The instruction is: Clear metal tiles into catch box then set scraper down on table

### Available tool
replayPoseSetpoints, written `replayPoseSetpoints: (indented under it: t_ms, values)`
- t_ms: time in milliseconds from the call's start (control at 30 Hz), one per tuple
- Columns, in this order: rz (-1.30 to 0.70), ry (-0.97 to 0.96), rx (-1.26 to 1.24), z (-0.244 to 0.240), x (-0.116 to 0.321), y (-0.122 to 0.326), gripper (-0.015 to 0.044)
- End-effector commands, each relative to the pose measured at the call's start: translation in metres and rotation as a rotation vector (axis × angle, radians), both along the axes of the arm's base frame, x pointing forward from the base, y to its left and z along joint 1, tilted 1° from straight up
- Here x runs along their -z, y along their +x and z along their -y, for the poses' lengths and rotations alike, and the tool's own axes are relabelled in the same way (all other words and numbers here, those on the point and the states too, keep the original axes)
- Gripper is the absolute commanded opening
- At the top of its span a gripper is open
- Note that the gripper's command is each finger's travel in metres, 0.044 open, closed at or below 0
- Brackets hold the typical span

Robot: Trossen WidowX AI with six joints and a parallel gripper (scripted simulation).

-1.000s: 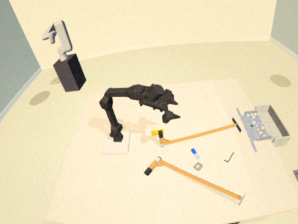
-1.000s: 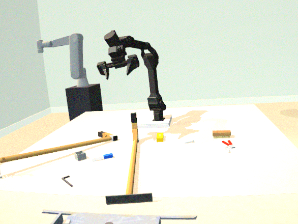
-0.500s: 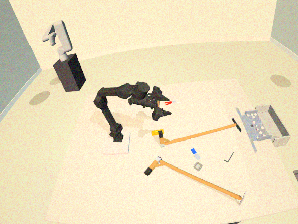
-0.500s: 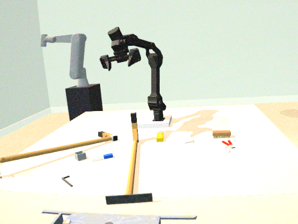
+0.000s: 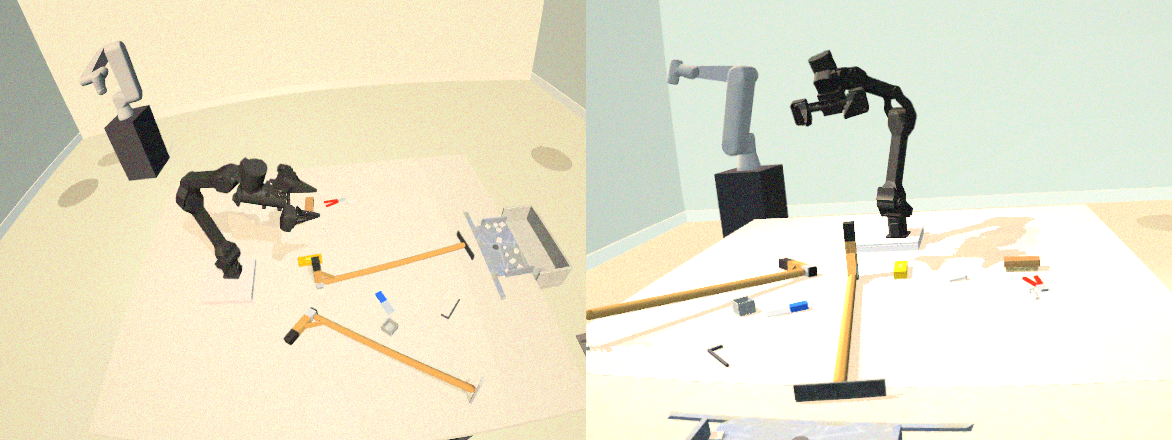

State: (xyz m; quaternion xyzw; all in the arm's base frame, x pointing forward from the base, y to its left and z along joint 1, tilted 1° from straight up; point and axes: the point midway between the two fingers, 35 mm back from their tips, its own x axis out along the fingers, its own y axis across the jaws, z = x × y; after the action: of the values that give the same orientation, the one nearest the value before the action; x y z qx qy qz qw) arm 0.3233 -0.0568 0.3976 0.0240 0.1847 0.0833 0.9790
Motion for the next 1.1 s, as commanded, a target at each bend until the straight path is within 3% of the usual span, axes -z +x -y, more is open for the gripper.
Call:
replayPoseSetpoints:
  t_ms: [0,1067]
  values:
    - [0.022,-0.003,-0.003,-0.002,0.000,-0.012,0.0440]
    - [0.239,-0.069,-0.008,-0.027,-0.010,-0.098,0.0440]
